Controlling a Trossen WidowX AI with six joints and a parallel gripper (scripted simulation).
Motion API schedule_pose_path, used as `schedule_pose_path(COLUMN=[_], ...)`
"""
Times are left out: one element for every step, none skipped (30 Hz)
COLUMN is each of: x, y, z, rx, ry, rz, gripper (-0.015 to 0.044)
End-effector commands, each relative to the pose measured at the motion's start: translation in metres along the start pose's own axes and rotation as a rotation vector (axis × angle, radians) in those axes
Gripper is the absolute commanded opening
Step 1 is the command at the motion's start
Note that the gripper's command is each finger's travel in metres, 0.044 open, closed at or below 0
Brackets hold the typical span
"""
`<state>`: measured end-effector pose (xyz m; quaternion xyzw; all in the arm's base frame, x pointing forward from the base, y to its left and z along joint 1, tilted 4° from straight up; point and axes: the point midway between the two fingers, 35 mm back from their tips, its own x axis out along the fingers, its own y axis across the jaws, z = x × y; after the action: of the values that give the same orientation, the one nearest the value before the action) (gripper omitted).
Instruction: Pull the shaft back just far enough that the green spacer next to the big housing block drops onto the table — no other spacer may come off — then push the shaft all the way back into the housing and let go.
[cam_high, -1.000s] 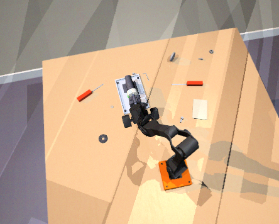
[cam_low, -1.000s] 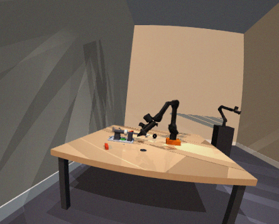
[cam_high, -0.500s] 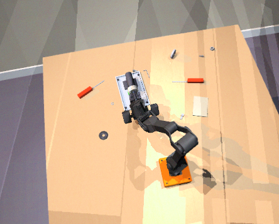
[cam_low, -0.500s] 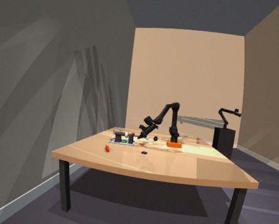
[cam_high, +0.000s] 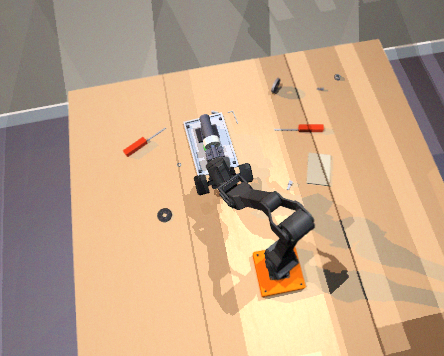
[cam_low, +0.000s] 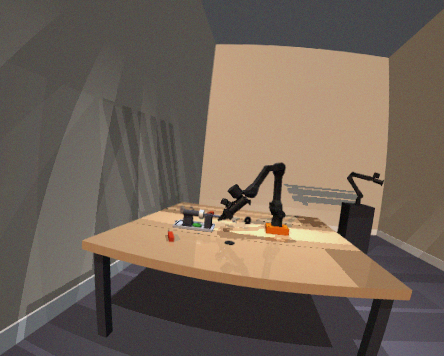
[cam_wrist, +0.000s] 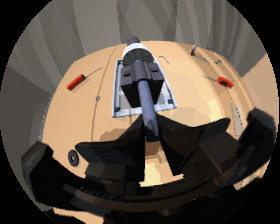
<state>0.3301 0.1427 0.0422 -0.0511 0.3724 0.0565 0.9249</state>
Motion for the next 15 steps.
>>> schedule_pose_path(x=[0.0015, 0.0017, 0.0019, 0.0021, 0.0023, 0.0025, 0.0027, 0.0029, 0.0032, 0.0034, 0.0036, 0.0038, 0.0040, 0.0042, 0.0044], y=[0.0001, 0.0001, 0.0001, 0.0001, 0.0001, 0.0001, 0.0000, 0.0000, 0.0000, 0.0000, 0.0000, 0.0000, 0.0000, 0.0000, 0.0000], z=[0.0015, 0.0017, 0.0020, 0.0022, 0.0024, 0.0026, 0.0028, 0.0031, 0.0033, 0.0035, 0.0037, 0.0039, 0.0042, 0.0044, 0.0046], rx=[-0.002, -0.002, -0.002, -0.002, -0.002, -0.002, -0.002, -0.002, -0.002, -0.002, -0.002, -0.002, -0.002, -0.002, -0.002], ry=[-0.001, -0.001, -0.001, -0.001, -0.001, -0.001, -0.001, -0.001, -0.001, -0.001, -0.001, -0.001, -0.001, -0.001, -0.001], rz=[0.000, 0.000, 0.000, 0.000, 0.000, 0.000, 0.000, 0.000, 0.000, 0.000, 0.000, 0.000, 0.000, 0.000, 0.000], gripper=[0.0000, 0.0000, 0.0000, 0.0000, 0.0000, 0.0000, 0.0000, 0.0000, 0.0000, 0.0000, 0.0000, 0.0000, 0.0000, 0.0000, 0.0000])
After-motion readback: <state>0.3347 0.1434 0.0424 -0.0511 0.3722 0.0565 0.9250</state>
